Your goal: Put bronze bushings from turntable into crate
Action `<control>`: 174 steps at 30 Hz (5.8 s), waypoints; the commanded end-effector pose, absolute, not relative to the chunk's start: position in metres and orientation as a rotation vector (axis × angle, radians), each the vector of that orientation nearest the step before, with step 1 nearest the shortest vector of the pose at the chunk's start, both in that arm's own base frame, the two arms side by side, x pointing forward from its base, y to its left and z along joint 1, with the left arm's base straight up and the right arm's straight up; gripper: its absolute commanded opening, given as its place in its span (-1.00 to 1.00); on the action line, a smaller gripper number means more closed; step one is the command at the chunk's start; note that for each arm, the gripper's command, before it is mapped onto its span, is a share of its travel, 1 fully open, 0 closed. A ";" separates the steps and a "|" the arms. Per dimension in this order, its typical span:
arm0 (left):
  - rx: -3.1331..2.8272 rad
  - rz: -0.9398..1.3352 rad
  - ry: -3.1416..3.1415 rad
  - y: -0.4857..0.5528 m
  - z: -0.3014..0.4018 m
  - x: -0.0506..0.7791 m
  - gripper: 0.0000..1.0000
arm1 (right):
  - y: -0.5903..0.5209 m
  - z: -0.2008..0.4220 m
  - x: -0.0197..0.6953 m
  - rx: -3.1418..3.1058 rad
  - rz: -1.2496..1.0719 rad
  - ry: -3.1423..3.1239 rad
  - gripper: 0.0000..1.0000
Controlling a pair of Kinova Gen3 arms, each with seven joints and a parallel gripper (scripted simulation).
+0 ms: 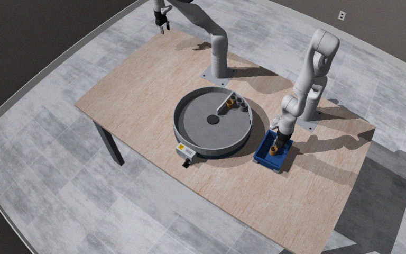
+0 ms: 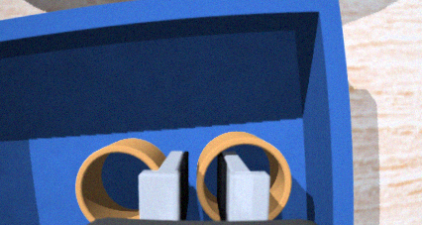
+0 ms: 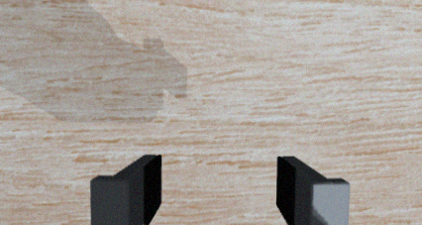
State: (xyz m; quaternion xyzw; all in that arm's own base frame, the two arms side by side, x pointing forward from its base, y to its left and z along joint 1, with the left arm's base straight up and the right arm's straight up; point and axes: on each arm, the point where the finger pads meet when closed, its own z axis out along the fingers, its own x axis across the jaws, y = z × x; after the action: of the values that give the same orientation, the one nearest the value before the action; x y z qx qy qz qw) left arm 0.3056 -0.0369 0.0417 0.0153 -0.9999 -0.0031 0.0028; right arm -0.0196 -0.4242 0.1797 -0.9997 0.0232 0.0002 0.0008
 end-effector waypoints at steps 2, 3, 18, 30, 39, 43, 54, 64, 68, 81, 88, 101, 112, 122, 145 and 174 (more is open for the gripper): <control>0.048 -0.010 -3.137 -0.037 0.042 0.306 -0.25 | -0.425 0.180 -0.020 -3.141 0.000 0.073 1.00; 0.048 -0.010 -3.137 -0.037 0.042 0.306 -0.25 | -0.425 0.180 -0.020 -3.141 0.000 0.073 1.00; 0.048 -0.010 -3.137 -0.037 0.059 0.306 -0.25 | -0.425 0.180 -0.020 -3.141 0.000 0.073 1.00; 0.048 -0.010 -3.137 -0.037 0.112 0.306 -0.25 | -0.425 0.180 -0.020 -3.141 0.000 0.073 1.00; 0.048 -0.010 -3.137 -0.037 0.135 0.306 -0.25 | -0.425 0.180 -0.020 -3.141 0.000 0.073 1.00; 0.048 -0.010 -3.137 -0.037 0.140 0.306 -0.25 | -0.425 0.180 -0.020 -3.141 0.000 0.073 1.00; 0.048 -0.010 -3.137 -0.037 0.141 0.306 -0.25 | -0.425 0.180 -0.020 -3.141 0.000 0.073 1.00; 0.048 -0.010 -3.137 -0.037 0.141 0.306 -0.25 | -0.425 0.180 -0.020 -3.141 0.000 0.073 1.00; 0.048 -0.010 -3.137 -0.037 0.141 0.306 -0.25 | -0.425 0.180 -0.020 -3.141 0.000 0.073 1.00; 0.048 -0.010 -3.137 -0.037 0.141 0.306 -0.25 | -0.425 0.180 -0.020 -3.141 0.000 0.073 1.00; 0.048 -0.010 -3.137 -0.037 0.141 0.306 -0.25 | -0.425 0.180 -0.020 -3.141 0.000 0.073 1.00; 0.048 -0.010 -3.137 -0.037 0.141 0.306 -0.25 | -0.425 0.180 -0.020 -3.141 0.000 0.073 1.00; 0.048 -0.010 -3.137 -0.037 0.141 0.306 -0.25 | -0.425 0.180 -0.020 -3.141 0.000 0.073 1.00; 0.048 -0.010 -3.137 -0.039 0.141 0.306 -0.28 | -0.425 0.180 -0.020 -3.141 0.000 0.073 1.00; 0.048 -0.009 -3.137 -0.172 0.141 0.293 -0.28 | -0.425 0.180 -0.020 -3.141 0.000 0.073 1.00; 0.048 -0.008 -3.137 -0.365 0.141 0.273 -0.28 | -0.425 0.180 -0.020 -3.141 0.000 0.073 1.00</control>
State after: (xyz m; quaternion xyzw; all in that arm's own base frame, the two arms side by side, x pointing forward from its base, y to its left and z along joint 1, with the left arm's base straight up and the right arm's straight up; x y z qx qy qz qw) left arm 0.2726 -0.3543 0.1411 0.0142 -0.9999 0.0007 0.0030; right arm -0.0196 -0.4242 0.1797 -0.9997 0.0232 0.0002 0.0008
